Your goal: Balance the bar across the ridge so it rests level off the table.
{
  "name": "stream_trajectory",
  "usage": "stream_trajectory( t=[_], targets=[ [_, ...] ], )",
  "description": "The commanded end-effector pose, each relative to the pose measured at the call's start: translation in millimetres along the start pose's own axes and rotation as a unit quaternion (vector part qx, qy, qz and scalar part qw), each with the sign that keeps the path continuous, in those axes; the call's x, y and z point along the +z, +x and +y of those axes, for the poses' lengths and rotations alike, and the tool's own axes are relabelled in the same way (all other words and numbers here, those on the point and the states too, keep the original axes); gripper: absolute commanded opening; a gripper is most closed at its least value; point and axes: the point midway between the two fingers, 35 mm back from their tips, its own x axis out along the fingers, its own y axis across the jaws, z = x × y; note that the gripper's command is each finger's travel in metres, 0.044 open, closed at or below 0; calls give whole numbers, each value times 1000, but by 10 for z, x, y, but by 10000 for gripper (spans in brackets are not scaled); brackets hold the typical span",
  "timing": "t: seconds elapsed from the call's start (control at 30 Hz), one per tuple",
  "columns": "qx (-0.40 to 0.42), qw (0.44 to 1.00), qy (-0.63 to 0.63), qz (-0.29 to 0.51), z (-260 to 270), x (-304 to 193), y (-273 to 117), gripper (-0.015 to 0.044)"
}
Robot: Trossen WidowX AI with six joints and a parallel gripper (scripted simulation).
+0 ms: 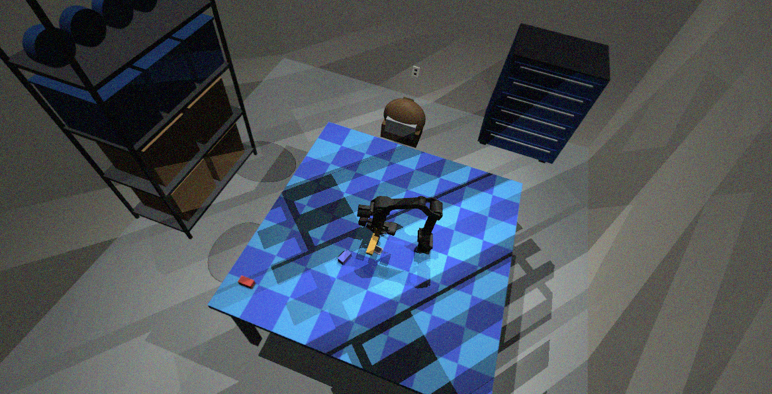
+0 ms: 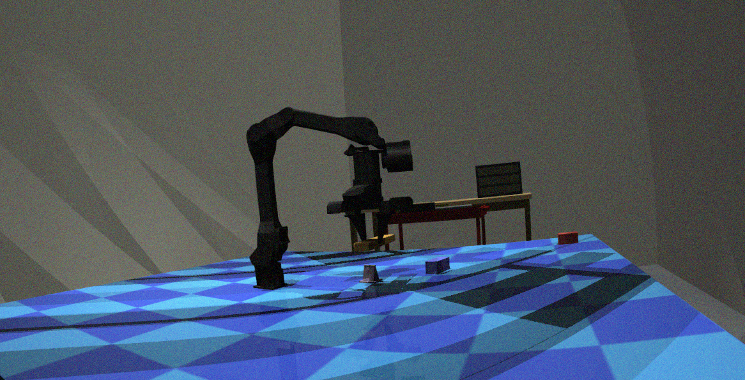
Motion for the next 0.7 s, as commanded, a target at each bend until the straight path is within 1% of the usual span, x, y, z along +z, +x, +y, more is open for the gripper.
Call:
stream_trajectory(
  t=[0.0, 0.2, 0.67],
  targets=[
    [4, 999, 45, -1, -124, -72, -14, 0],
    [3, 996, 91, 0, -286, -143, -6, 0],
    [3, 996, 91, 0, -297, -151, 180, 0]
  ],
)
